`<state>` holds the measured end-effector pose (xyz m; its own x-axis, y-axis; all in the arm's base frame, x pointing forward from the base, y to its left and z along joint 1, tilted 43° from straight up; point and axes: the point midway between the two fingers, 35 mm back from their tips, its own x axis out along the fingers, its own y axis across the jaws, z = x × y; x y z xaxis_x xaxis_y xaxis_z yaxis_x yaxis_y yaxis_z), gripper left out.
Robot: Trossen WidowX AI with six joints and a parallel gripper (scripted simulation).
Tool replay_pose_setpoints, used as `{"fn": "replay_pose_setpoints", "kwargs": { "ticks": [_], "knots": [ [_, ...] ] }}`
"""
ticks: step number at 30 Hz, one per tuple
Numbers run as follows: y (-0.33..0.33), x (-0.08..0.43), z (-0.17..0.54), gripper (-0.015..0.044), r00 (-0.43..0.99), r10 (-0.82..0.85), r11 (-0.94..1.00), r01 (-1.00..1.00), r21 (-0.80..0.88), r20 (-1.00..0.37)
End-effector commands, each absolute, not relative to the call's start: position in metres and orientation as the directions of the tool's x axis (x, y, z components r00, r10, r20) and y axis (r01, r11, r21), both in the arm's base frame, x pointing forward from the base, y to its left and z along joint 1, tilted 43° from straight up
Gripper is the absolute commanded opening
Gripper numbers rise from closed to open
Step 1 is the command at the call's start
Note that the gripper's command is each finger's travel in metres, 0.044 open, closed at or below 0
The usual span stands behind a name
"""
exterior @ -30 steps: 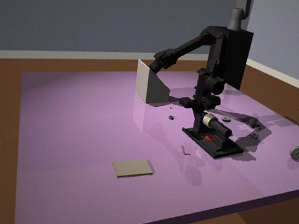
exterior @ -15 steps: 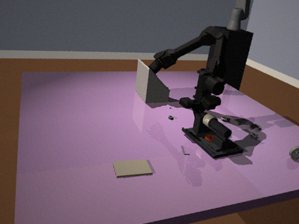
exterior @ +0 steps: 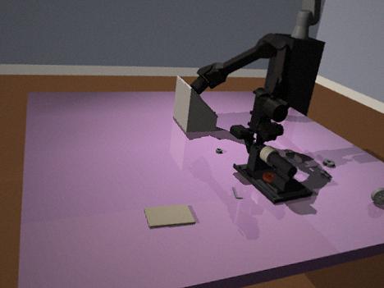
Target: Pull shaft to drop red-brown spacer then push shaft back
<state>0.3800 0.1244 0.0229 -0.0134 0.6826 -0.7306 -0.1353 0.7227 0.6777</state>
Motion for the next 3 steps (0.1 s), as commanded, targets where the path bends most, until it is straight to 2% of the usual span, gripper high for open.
{"fn": "replay_pose_setpoints", "kwargs": {
  "ticks": [1,3],
  "knots": [
    [0.1245,0.38,0.0229,0.0263,-0.013,0.682,0.723,-0.136,0.678,-0.731],
    [0.1245,0.38,0.0229,0.0315,-0.013,0.682,0.723,-0.136,0.678,-0.731]
  ]
}}
